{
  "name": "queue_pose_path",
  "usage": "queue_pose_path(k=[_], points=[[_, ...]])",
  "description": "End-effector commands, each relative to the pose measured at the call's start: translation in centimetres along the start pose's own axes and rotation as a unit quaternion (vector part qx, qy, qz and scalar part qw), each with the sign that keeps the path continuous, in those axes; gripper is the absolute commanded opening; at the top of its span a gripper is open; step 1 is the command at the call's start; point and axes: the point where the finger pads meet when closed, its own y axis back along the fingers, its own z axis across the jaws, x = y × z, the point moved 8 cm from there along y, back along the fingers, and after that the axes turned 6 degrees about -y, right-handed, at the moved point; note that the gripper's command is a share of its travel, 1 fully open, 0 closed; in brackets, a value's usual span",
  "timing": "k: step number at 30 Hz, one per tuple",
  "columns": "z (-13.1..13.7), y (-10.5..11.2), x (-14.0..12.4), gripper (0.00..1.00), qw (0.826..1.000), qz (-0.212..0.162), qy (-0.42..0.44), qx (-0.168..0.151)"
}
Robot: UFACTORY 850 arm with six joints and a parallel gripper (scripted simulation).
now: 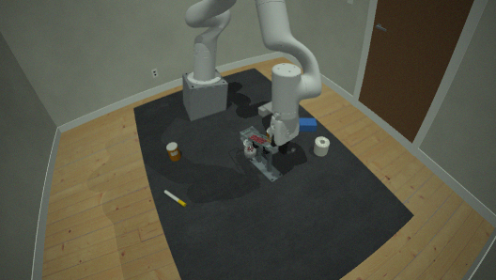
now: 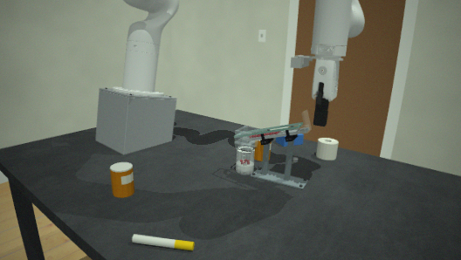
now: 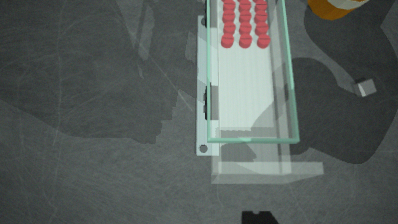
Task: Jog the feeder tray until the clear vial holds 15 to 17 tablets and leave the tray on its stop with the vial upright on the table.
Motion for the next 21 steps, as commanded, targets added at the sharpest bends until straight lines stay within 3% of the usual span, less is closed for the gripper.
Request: queue_pose_path(k=[1,7,14,21], points=[[-0.2,-0.4,1.5,0.00,1.000,-0.001,0.000,0.000],[-0.3,-0.9,2.9,0.00,1.000,-0.001,0.000,0.000],[0.0,0.2,-0.3,0.00,1.000,-0.001,0.000,0.000],[0.0,0.2,-0.4,0.00,1.000,-0.001,0.000,0.000]])
